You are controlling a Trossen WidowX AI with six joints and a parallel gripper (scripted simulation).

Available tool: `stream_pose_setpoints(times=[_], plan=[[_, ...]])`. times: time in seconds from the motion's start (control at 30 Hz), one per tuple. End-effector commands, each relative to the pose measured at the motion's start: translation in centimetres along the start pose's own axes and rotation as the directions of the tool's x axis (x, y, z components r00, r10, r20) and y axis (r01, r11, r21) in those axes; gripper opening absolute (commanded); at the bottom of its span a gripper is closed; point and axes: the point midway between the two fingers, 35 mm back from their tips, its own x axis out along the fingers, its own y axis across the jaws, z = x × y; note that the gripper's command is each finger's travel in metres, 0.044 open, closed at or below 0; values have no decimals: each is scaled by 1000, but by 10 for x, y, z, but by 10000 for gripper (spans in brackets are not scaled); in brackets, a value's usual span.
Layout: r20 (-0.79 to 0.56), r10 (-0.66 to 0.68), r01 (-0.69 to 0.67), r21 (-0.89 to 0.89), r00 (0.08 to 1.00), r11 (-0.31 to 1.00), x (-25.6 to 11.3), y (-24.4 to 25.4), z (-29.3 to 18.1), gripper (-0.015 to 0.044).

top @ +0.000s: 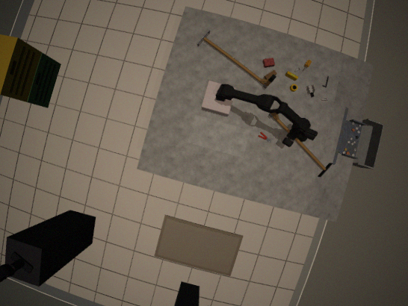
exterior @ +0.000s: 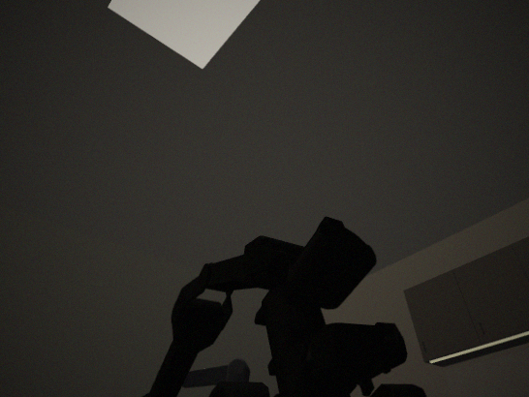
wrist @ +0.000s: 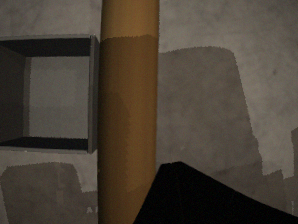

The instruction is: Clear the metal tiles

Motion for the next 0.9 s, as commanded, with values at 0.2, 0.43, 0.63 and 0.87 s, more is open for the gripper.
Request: stream_pose_setpoints(times=[0.2, 0.43, 0.63, 0.87], plan=[[5, 5, -5, -2, 1000, 1000, 3, 12, 1, 0], [12, 4, -4, 1, 1000, 1000, -2, 11, 3, 0], [32, 7, -7, 1, 999, 1000, -23, 11, 10, 0], [56, 11, -11, 1, 998, 1000, -48, 11, 16, 0]])
